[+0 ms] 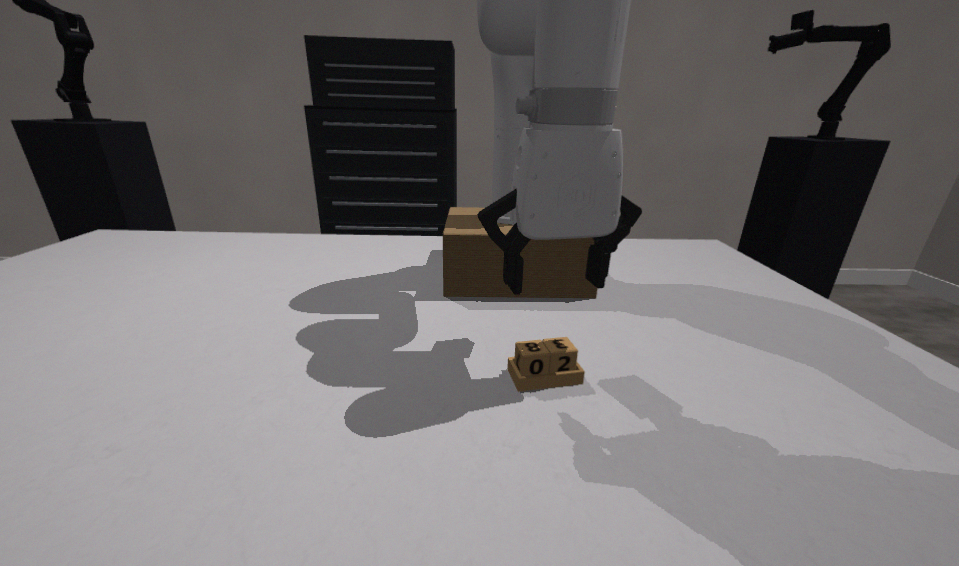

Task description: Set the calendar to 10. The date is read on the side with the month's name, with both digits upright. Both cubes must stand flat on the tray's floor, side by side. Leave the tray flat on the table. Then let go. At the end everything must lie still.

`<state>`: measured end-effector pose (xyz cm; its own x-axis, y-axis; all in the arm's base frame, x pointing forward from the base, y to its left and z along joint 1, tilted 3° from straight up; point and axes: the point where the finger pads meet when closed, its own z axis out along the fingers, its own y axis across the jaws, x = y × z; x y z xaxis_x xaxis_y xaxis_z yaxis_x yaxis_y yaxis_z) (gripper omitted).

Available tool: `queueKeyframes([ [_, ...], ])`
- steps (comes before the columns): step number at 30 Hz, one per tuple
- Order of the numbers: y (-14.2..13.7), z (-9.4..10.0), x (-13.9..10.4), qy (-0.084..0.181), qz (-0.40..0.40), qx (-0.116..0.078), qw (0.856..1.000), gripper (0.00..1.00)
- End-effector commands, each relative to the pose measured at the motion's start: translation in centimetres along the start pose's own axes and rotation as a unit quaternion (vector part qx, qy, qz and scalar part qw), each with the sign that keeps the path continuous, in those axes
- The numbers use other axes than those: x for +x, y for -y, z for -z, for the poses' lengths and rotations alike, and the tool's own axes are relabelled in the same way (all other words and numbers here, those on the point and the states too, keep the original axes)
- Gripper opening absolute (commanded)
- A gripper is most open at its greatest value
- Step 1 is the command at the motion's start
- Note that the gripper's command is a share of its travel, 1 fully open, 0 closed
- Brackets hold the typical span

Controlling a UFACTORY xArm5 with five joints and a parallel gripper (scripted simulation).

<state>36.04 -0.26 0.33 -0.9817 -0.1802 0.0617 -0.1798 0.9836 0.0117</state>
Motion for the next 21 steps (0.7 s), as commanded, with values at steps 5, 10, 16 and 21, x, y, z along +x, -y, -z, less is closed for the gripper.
queueKeyframes([
  [5, 0.42, -0.01, -0.11, 0.002, -0.167, 0.0, 0.986, 1.0],
  [10, 0.6, -0.06, -0.11, 0.002, -0.24, -0.001, 0.971, 1.0],
  [16, 0.87, -0.13, -0.1, 0.001, -0.346, -0.001, 0.938, 1.0],
  [21, 1.09, -0.19, -0.08, 0.001, -0.43, -0.001, 0.903, 1.0],
])
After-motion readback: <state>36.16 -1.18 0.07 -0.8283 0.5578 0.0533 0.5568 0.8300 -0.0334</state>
